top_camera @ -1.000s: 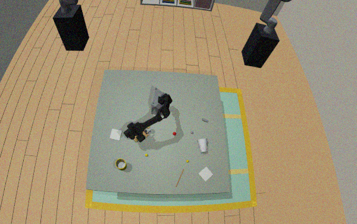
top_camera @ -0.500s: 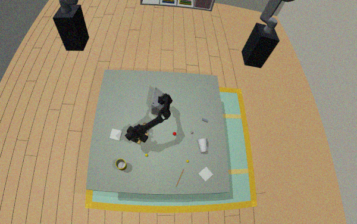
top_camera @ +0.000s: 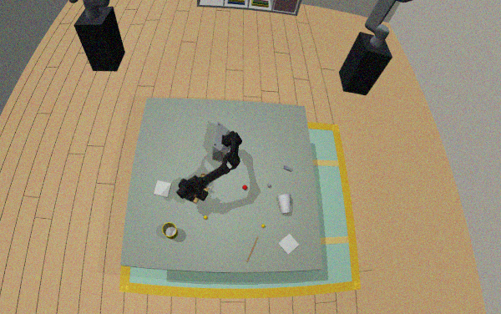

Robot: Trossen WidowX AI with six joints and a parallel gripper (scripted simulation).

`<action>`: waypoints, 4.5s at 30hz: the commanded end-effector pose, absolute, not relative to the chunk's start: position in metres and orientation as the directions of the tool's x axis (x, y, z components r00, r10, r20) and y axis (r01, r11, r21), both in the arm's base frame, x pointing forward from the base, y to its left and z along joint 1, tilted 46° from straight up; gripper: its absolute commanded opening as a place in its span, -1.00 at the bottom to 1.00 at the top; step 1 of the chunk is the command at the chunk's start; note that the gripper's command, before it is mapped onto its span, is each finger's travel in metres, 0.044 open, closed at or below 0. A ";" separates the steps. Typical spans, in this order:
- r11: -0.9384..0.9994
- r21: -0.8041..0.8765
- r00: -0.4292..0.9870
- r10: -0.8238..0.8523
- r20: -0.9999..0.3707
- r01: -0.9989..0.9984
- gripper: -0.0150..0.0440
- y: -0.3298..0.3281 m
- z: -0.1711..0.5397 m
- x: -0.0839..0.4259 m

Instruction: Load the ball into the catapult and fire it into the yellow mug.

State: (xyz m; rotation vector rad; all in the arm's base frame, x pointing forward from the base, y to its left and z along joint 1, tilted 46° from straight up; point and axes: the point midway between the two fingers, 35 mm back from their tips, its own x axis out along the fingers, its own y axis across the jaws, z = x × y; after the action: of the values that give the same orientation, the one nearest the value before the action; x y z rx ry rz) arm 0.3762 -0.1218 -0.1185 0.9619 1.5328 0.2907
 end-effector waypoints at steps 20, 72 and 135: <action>0.621 0.675 0.089 0.706 -0.702 0.400 -0.49 -0.105 -0.134 0.378; 0.617 0.676 0.096 0.706 -0.702 0.403 1.00 -0.128 -0.114 0.374; 0.619 0.675 0.096 0.705 -0.703 0.402 -0.49 -0.128 -0.114 0.376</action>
State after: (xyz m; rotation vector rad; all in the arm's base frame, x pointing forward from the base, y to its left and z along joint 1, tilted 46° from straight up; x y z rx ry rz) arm 0.3761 -0.1279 -0.1111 0.9543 1.5305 0.2945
